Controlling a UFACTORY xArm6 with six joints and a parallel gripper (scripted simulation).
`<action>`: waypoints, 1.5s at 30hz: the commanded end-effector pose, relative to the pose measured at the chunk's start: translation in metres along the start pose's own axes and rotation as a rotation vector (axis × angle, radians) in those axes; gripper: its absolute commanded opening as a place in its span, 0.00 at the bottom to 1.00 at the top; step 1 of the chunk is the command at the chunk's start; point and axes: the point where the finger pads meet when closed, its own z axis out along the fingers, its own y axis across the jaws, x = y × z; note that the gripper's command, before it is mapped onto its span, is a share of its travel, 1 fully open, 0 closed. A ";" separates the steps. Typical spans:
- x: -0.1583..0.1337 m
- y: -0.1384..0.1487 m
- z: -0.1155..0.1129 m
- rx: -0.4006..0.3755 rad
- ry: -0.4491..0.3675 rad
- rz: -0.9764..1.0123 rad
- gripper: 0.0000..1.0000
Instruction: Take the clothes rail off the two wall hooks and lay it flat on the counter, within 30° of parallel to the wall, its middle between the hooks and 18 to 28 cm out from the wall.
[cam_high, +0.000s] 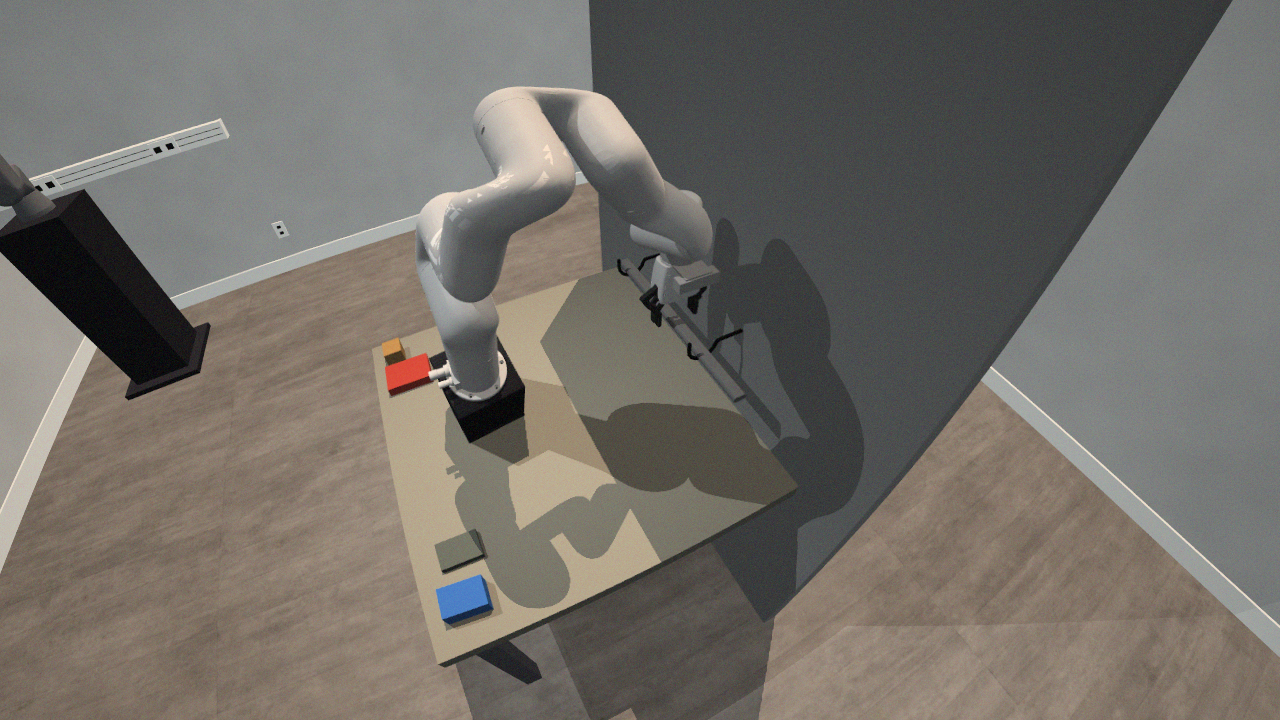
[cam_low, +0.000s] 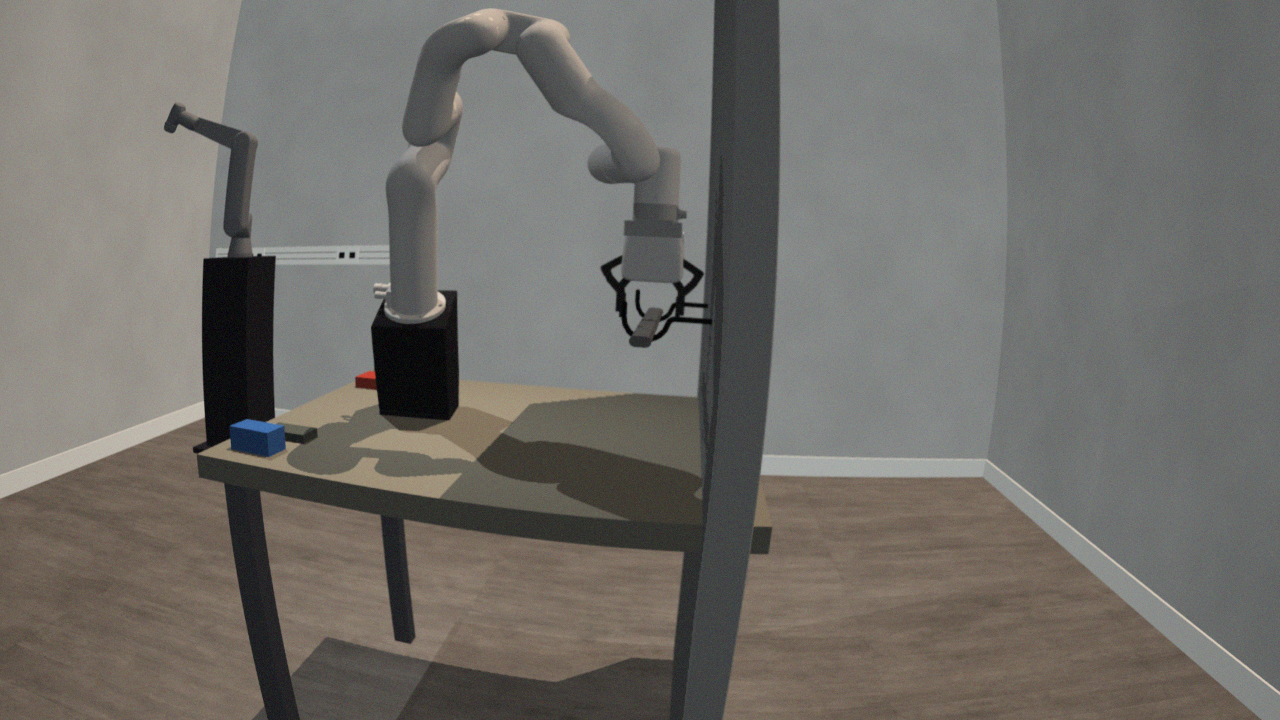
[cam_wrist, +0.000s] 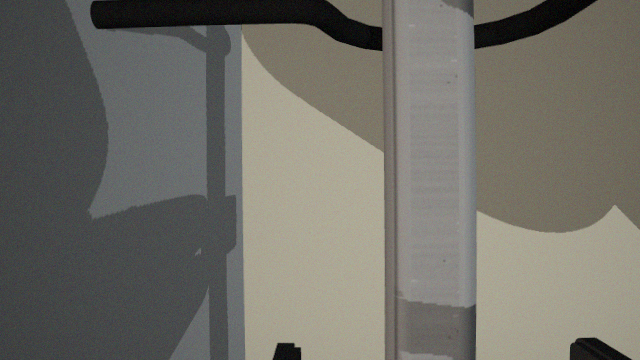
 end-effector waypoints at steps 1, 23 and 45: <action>0.000 -0.001 0.001 0.004 0.000 0.001 1.00; 0.000 -0.002 0.001 0.004 0.000 0.001 0.00; 0.000 -0.001 0.001 0.004 0.000 0.001 0.00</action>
